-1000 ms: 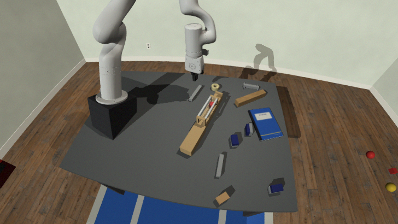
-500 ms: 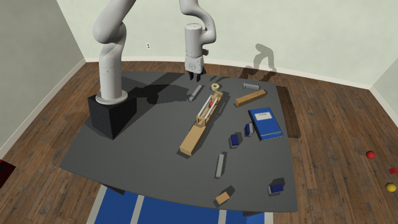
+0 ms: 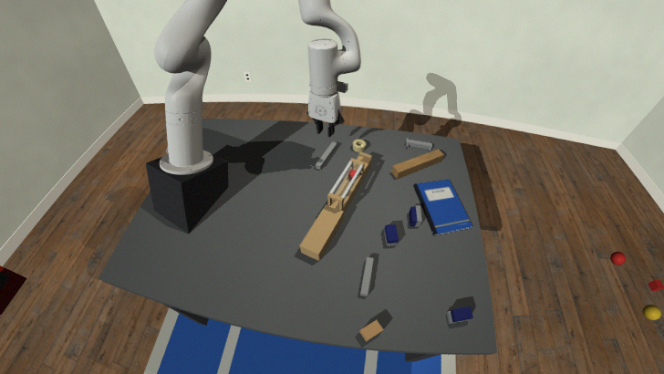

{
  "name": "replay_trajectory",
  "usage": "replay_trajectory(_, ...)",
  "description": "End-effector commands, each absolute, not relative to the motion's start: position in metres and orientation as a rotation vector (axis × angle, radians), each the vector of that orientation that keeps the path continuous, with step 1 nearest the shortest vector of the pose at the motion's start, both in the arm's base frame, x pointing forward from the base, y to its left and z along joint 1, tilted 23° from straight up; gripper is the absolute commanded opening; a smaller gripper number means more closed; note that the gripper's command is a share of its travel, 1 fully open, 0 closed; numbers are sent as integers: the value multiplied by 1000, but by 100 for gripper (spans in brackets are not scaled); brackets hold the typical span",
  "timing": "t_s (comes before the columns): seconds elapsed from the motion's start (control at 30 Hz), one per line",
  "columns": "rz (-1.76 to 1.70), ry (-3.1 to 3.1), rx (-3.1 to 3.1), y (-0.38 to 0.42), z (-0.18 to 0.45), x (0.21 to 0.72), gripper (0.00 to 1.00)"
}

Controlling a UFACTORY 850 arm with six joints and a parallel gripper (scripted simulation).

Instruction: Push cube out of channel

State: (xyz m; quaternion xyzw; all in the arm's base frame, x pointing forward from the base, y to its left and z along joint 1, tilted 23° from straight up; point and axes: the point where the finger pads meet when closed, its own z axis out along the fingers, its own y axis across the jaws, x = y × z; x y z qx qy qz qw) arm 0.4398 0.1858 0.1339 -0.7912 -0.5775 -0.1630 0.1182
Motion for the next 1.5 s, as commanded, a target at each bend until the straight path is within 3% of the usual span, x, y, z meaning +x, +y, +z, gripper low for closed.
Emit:
replay_trajectory(0.0, -479, -1689, -2315, 186, 134, 440, 39)
replay_trajectory(0.5, -478, -1689, -2314, 194, 116, 443, 39)
replay_trajectory(0.87, -478, -1689, -2314, 219, 57, 452, 39)
replay_trajectory(1.47, -478, -1689, -2314, 227, 36, 455, 39)
